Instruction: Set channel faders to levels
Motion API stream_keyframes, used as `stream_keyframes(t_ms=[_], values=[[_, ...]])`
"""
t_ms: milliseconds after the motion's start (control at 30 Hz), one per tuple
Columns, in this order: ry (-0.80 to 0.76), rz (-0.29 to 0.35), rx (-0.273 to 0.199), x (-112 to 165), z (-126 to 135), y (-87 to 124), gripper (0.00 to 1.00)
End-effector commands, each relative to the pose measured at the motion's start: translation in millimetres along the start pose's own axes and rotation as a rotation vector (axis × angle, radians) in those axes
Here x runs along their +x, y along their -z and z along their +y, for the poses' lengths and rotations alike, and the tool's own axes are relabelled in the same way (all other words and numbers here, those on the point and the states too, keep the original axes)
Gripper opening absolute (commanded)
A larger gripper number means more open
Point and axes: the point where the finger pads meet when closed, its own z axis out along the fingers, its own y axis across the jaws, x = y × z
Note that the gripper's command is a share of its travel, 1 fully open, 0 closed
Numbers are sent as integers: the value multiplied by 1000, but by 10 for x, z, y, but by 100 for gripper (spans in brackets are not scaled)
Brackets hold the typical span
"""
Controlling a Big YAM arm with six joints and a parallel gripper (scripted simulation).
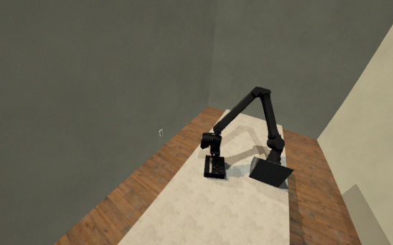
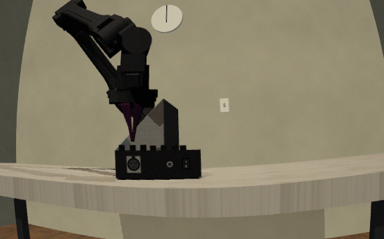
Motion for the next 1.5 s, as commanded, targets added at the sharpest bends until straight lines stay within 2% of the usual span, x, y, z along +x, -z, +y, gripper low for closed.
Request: stream_keyframes(t_ms=[0, 1467], values=[[-18, -33, 3, -55, -15, 73, 0], [-12, -25, 3, -50, 1, 39, 0]])
